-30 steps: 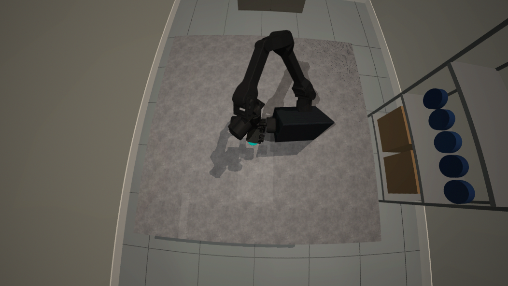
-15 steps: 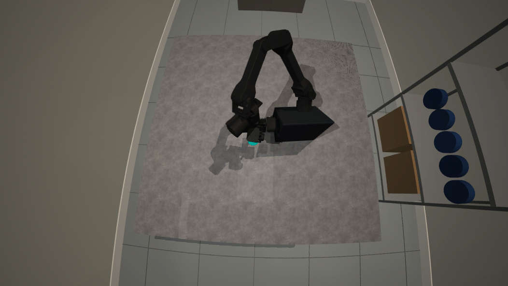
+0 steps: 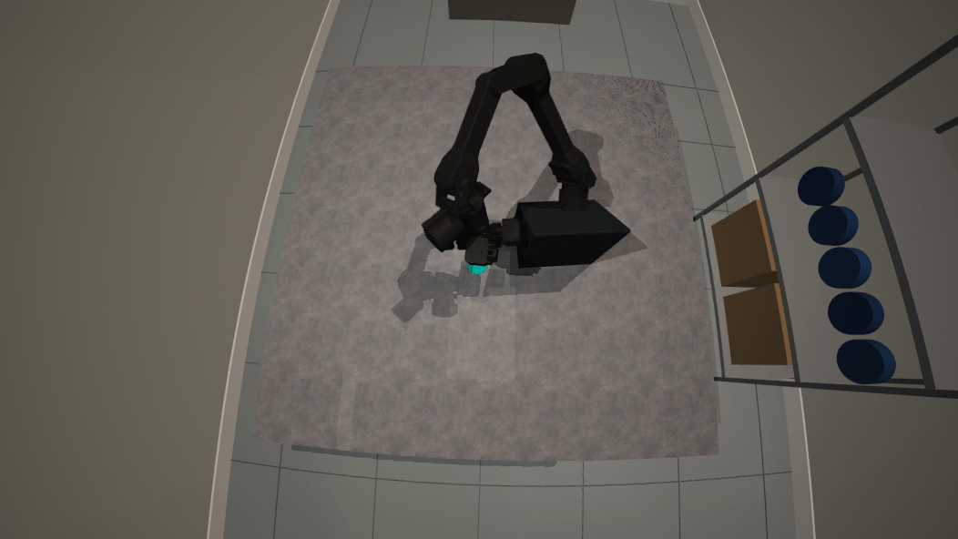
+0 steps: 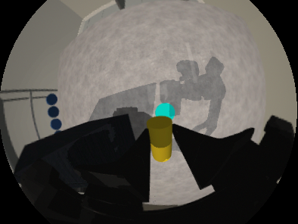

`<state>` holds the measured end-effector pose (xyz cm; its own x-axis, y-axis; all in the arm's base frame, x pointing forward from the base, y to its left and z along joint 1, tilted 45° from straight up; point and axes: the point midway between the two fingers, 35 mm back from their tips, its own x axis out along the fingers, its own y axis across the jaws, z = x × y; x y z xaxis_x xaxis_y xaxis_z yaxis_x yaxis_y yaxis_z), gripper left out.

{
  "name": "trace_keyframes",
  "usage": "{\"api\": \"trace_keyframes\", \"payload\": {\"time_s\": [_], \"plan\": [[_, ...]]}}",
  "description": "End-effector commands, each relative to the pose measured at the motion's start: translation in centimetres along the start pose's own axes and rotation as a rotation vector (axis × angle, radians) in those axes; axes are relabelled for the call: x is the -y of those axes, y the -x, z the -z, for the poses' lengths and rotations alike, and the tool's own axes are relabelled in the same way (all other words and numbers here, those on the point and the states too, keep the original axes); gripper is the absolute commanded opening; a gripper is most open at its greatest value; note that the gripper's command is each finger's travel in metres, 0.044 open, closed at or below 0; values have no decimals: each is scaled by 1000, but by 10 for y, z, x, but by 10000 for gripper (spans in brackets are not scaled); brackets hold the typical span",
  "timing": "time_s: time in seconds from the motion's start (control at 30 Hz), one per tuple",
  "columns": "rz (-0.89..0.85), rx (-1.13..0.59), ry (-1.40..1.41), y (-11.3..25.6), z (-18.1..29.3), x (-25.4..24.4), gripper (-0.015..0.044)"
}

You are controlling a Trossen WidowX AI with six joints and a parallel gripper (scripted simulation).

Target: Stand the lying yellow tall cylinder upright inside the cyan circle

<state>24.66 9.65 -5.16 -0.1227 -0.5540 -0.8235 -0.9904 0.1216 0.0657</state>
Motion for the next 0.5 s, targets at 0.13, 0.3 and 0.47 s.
{"api": "trace_keyframes", "payload": {"time_s": [0.13,0.3,0.47], "plan": [[-35,59,7,-3,2,-1,105],[-55,92,13,-4,2,-2,105],[-73,125,18,-6,2,-3,105]]}}
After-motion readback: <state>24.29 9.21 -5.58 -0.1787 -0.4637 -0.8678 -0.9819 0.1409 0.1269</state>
